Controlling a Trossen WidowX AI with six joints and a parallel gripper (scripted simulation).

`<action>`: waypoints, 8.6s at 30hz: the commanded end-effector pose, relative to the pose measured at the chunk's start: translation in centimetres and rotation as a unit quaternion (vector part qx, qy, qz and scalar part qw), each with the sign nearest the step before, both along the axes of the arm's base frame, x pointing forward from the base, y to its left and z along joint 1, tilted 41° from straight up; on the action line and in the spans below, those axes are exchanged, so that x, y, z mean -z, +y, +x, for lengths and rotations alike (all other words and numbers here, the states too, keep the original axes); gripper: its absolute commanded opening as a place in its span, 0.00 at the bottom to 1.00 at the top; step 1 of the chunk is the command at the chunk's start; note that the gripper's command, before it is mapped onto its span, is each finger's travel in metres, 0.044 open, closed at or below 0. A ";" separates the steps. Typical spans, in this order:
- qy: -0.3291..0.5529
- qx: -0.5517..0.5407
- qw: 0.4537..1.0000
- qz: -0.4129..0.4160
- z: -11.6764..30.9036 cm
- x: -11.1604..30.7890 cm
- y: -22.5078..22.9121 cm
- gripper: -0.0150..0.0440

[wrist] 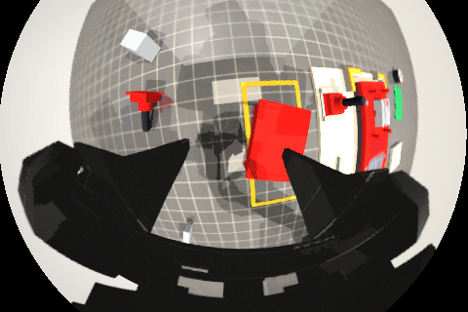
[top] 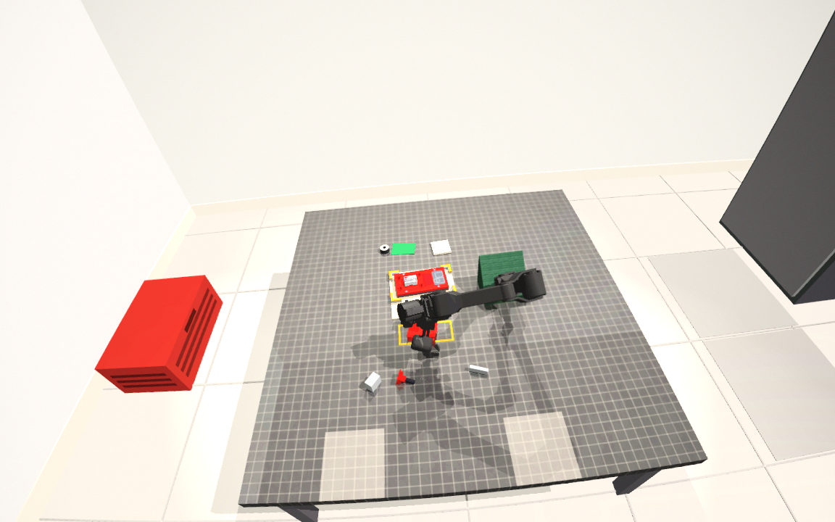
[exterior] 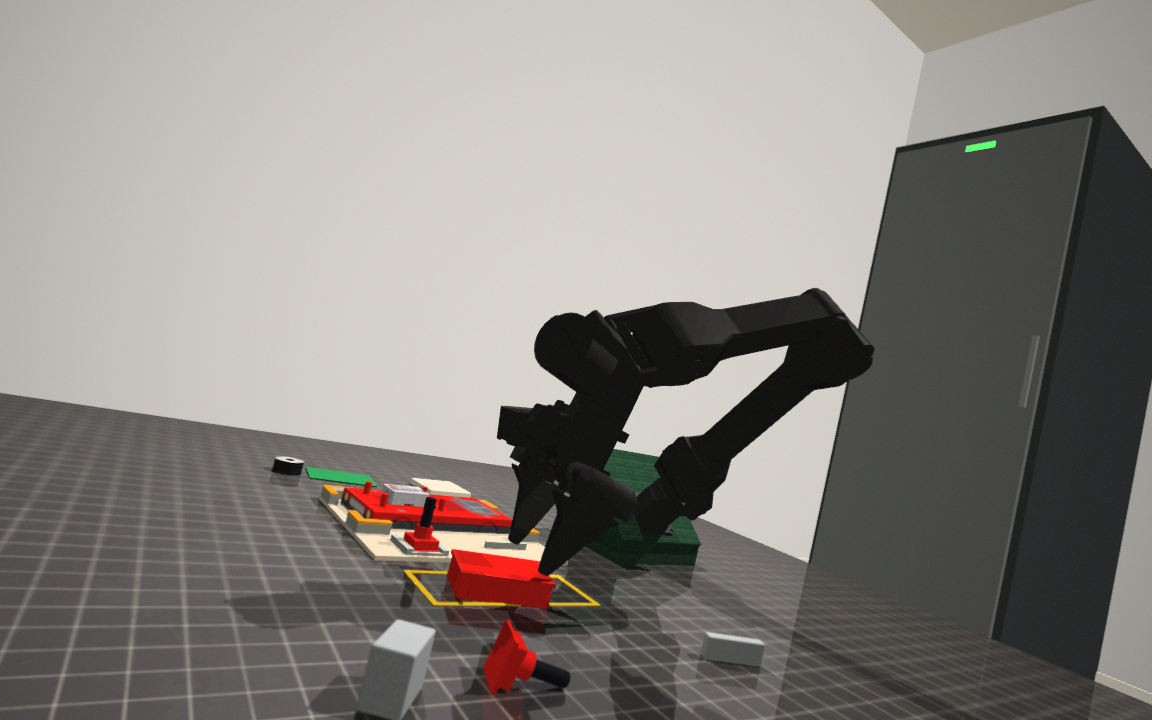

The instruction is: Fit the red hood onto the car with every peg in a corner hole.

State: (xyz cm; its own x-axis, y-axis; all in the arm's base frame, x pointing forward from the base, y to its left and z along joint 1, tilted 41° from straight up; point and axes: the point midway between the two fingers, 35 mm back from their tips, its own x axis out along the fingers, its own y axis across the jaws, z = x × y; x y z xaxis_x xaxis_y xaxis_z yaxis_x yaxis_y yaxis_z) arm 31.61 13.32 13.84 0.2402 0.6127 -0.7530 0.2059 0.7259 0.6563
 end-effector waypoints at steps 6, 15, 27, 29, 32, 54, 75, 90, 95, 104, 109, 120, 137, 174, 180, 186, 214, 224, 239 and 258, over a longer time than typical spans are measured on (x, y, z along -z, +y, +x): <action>0.114 -0.064 0.991 0.021 0.0 1.5 -6.0 1.00; 0.114 -0.064 0.991 0.021 0.0 1.6 -6.0 1.00; 0.114 -0.064 0.991 0.021 0.1 2.4 -5.3 1.00; 0.114 -0.064 0.991 0.021 0.1 2.6 -5.1 1.00; 0.114 -0.064 0.991 0.021 0.1 2.8 -4.9 1.00; 0.113 -0.064 0.991 0.021 0.0 4.4 -3.5 1.00; 0.113 -0.064 0.991 0.022 -0.1 5.5 -2.5 1.00; 0.113 -0.064 0.991 0.022 -0.1 6.0 -2.0 1.00; 0.113 -0.064 0.991 0.023 -0.1 6.2 -1.9 1.00; 0.113 -0.064 0.991 0.023 -0.1 6.5 -1.6 1.00; 0.113 -0.064 0.991 0.023 -0.1 6.7 -1.4 1.00; 0.110 -0.064 0.992 0.021 0.0 6.7 -1.4 0.82; 0.110 -0.064 0.992 0.021 0.0 5.8 -2.2 0.36; 0.090 -0.083 0.993 0.002 2.1 2.9 -11.9 0.25; 0.076 -0.100 0.992 -0.009 3.0 5.5 -15.2 0.25; 0.057 -0.125 0.991 -0.013 3.5 8.0 -18.2 0.25; -0.004 -0.195 0.981 -0.007 3.0 15.9 -23.3 0.25; -0.004 -0.195 0.981 -0.007 3.0 18.0 -21.9 0.25; -0.004 -0.195 0.981 -0.007 3.0 18.0 -21.9 0.25; -0.004 -0.195 0.981 -0.007 3.0 18.2 -21.7 0.25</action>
State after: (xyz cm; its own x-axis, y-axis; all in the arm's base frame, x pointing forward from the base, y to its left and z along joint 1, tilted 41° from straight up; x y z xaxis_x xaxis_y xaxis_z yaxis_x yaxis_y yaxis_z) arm 34.59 -8.53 -4.21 -0.0045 0.6468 -0.7626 -0.0983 0.7586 0.6441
